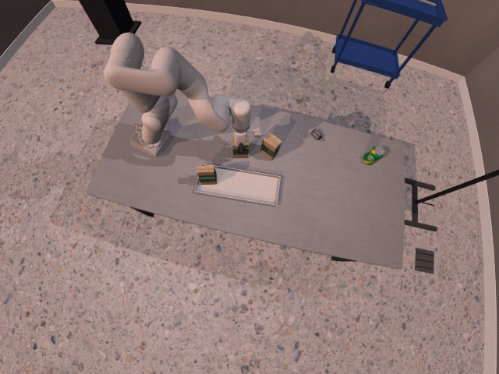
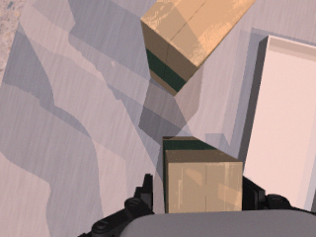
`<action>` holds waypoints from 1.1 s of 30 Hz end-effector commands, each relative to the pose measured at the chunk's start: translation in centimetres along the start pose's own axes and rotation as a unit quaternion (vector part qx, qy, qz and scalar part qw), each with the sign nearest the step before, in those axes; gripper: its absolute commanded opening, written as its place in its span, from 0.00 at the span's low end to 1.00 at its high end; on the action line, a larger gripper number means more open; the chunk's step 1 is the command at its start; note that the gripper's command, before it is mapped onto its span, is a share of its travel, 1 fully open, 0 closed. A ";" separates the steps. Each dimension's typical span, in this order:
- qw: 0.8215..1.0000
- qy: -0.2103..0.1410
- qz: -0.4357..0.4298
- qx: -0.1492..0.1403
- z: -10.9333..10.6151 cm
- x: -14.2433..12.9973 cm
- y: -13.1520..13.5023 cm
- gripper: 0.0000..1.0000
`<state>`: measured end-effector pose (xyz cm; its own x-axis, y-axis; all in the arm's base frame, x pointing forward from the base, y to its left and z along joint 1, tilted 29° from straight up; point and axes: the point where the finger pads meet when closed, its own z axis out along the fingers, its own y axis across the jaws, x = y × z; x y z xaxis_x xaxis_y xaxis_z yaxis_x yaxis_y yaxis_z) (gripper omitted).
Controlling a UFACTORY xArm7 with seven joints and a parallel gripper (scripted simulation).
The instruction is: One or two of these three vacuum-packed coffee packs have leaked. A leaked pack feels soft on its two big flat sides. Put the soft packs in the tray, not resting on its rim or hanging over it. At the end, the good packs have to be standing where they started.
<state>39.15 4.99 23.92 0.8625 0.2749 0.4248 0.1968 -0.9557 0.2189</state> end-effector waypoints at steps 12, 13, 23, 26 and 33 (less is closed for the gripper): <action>1.000 0.002 0.000 0.000 -7.1 0.1 0.0 0.87; 1.000 0.002 0.000 0.000 -7.9 0.1 0.0 0.87; 1.000 0.002 0.000 0.000 -9.0 0.1 0.0 0.87; 1.000 0.002 0.001 0.000 -9.0 0.1 0.0 0.87; 0.994 0.001 0.111 -0.014 -9.5 4.6 0.2 0.87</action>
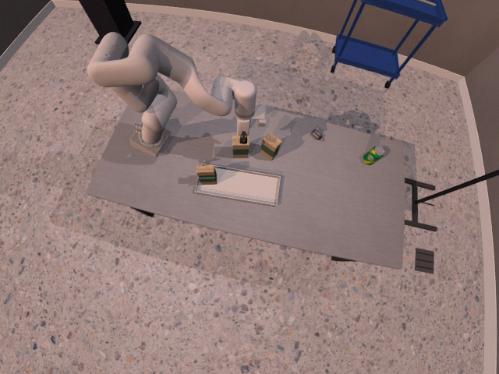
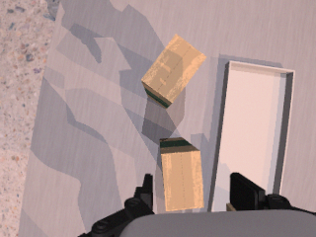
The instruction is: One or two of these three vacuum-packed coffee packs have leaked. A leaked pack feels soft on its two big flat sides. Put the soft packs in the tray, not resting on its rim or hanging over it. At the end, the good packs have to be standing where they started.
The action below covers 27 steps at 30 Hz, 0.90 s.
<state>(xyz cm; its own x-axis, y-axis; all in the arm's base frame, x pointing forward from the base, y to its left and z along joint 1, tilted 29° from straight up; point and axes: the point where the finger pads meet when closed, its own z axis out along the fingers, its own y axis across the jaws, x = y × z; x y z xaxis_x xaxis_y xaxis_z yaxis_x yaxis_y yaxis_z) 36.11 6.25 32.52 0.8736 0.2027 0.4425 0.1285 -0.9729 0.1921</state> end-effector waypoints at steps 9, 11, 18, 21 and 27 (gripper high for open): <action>0.982 0.000 0.189 -0.011 -0.4 7.9 -0.5 0.87; 0.976 0.001 0.218 -0.009 -0.3 9.0 -0.6 0.87; 0.953 0.001 0.304 0.003 0.0 12.4 -0.8 0.87; 0.949 0.000 0.314 0.005 0.0 12.8 -0.8 0.87; 0.948 0.000 0.319 0.006 0.0 13.0 -0.8 0.87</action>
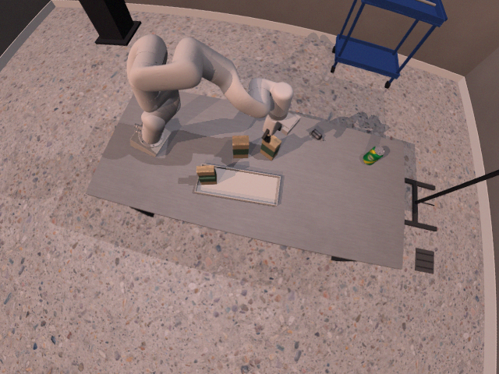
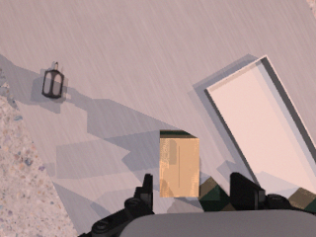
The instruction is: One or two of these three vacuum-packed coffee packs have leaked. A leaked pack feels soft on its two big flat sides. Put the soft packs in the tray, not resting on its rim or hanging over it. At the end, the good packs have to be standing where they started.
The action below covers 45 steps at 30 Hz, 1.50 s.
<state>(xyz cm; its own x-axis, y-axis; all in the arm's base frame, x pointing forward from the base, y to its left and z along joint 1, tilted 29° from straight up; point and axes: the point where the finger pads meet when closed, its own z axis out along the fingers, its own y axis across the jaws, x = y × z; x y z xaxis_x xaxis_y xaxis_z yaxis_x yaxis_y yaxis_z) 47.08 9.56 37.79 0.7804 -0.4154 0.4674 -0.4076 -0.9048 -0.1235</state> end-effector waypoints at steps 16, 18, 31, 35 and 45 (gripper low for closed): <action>1.000 0.000 0.006 -0.006 3.5 0.4 -0.5 0.87; 1.000 0.000 0.006 -0.006 3.6 0.4 -0.5 0.87; 1.000 0.000 0.006 -0.006 3.6 0.4 -0.5 0.87; 1.000 0.000 0.006 -0.006 3.6 0.5 -0.6 0.87; 1.000 0.000 0.006 -0.006 3.6 0.5 -0.6 0.87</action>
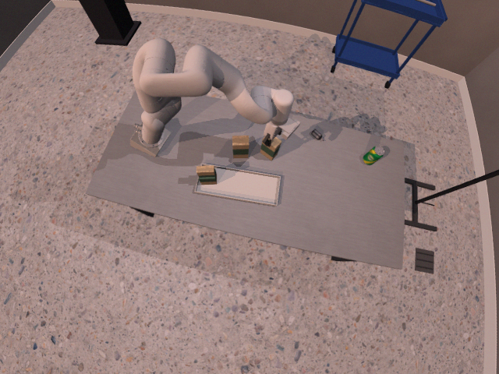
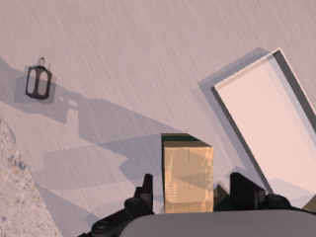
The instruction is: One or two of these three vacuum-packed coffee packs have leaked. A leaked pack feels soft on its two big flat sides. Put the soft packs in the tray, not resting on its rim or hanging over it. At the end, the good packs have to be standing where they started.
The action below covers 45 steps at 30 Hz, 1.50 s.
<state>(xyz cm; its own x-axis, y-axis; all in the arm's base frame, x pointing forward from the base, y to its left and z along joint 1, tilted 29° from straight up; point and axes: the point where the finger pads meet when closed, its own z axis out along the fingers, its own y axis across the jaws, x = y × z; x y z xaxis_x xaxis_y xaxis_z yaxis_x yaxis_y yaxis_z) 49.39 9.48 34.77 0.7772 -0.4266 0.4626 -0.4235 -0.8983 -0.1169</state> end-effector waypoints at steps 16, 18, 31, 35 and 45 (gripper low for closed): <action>1.000 0.002 0.000 0.001 0.9 0.1 -0.1 0.87; 1.000 0.002 0.000 0.001 1.3 0.1 -0.1 0.87; 1.000 0.002 0.000 0.001 4.3 0.1 -0.1 0.87; 1.000 0.002 0.000 0.001 4.6 0.1 -0.1 0.87; 1.000 0.002 0.000 0.001 5.0 0.1 -0.1 0.87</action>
<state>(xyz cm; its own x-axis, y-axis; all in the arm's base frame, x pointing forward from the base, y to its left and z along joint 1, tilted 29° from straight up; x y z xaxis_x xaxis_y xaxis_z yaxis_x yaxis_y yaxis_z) 51.77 8.94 30.29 0.7773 -0.4266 0.4624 -0.4235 -0.8983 -0.1170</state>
